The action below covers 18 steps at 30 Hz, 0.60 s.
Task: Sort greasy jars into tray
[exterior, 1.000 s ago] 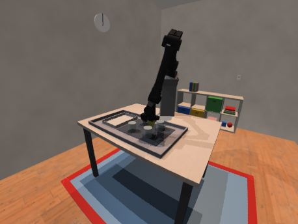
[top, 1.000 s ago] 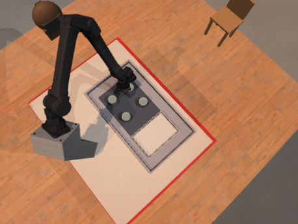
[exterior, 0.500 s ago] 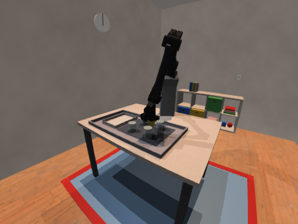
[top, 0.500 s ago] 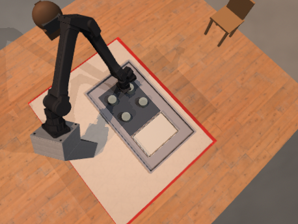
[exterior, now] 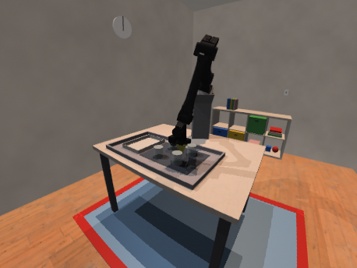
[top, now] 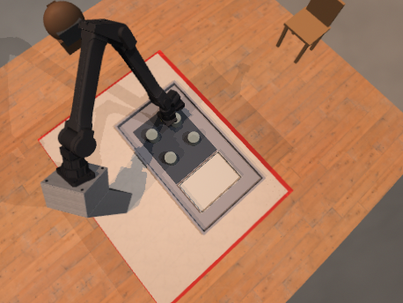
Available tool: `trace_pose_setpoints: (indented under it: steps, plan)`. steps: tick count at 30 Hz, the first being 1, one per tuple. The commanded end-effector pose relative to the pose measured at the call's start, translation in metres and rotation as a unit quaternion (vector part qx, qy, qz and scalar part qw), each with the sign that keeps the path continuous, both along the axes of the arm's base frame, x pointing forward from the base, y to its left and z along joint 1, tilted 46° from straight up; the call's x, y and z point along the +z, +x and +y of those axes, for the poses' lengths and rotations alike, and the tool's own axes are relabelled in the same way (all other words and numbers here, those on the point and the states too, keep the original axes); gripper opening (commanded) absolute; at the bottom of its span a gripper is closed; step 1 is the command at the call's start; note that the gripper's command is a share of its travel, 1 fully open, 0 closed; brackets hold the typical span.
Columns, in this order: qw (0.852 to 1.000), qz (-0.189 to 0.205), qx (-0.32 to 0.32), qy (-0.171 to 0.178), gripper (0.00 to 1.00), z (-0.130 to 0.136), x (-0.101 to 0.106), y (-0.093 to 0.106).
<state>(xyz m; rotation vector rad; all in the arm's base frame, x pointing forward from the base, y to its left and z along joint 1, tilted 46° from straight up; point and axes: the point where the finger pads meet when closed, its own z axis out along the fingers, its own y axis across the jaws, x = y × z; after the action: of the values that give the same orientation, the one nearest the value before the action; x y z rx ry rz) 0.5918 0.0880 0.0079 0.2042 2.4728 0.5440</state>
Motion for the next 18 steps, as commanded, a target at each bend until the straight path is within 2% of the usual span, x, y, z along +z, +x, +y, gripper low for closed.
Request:
trace_pose_setpoints:
  steps: [1,18]
  plan:
    - [0.999,-0.038,-0.008,-0.003,0.00,-0.0133,0.0282,0.0292]
    - [0.999,-0.038,-0.008,-0.003,0.00,-0.0138,0.0294,0.0308]
